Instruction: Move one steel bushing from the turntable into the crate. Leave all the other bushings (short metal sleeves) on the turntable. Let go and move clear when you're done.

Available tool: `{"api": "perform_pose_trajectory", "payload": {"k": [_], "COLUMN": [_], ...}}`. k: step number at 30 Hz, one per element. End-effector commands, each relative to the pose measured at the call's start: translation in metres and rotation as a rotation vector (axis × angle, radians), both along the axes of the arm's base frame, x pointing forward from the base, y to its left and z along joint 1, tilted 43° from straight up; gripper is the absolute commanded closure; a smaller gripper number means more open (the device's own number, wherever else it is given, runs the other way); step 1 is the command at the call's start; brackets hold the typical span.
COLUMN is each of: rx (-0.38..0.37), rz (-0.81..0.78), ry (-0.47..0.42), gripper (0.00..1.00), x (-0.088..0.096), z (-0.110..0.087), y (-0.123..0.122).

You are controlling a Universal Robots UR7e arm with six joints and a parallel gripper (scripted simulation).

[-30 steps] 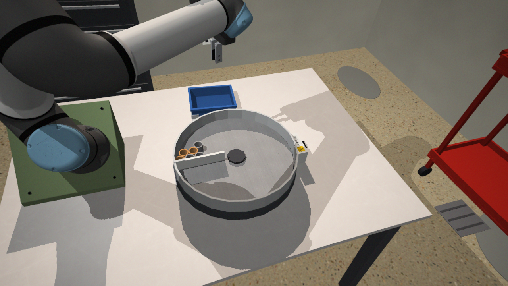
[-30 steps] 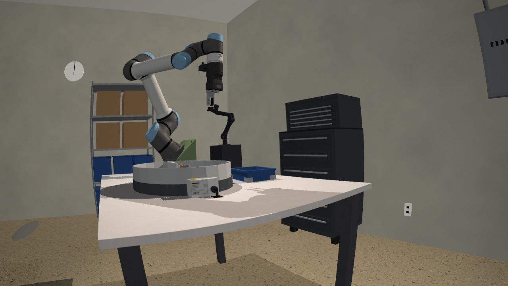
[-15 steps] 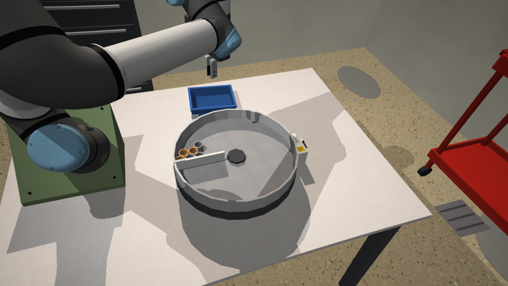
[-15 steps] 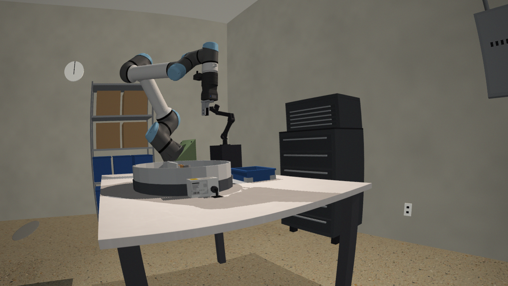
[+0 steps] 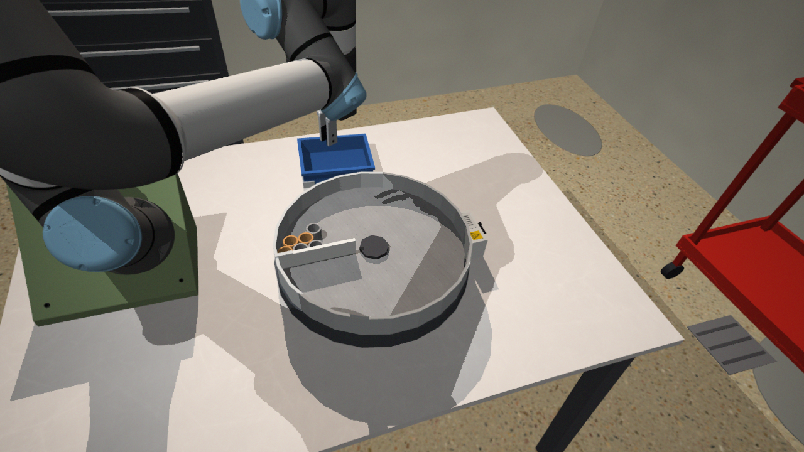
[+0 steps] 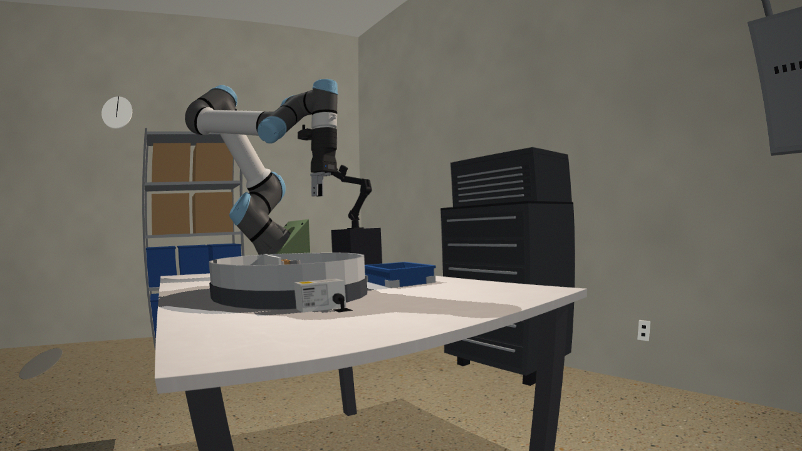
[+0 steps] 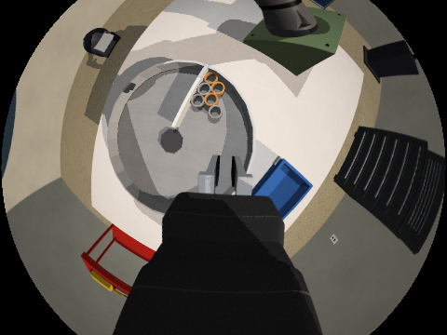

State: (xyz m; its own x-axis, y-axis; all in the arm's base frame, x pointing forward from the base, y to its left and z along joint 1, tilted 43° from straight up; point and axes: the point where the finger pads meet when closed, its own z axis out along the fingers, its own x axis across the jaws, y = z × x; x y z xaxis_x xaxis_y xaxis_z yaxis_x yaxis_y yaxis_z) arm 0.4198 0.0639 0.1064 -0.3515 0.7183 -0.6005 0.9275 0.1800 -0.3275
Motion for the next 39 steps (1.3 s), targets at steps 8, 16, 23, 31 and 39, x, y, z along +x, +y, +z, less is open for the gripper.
{"api": "perform_pose_trajectory", "payload": {"k": [8, 16, 23, 31, 39], "rx": [0.009, 0.017, 0.017, 0.019, 0.023], "rz": [0.035, 0.089, 0.089, 0.111, 0.134], "ry": [0.022, 0.075, 0.075, 0.104, 0.125], "gripper": [0.6, 0.6, 0.6, 0.6, 0.6], "x": [-0.016, -0.048, -0.048, -0.064, -0.077], "z": [-0.012, -0.035, -0.035, -0.046, -0.055], "y": [-0.024, -0.067, -0.067, -0.087, -0.104]}}
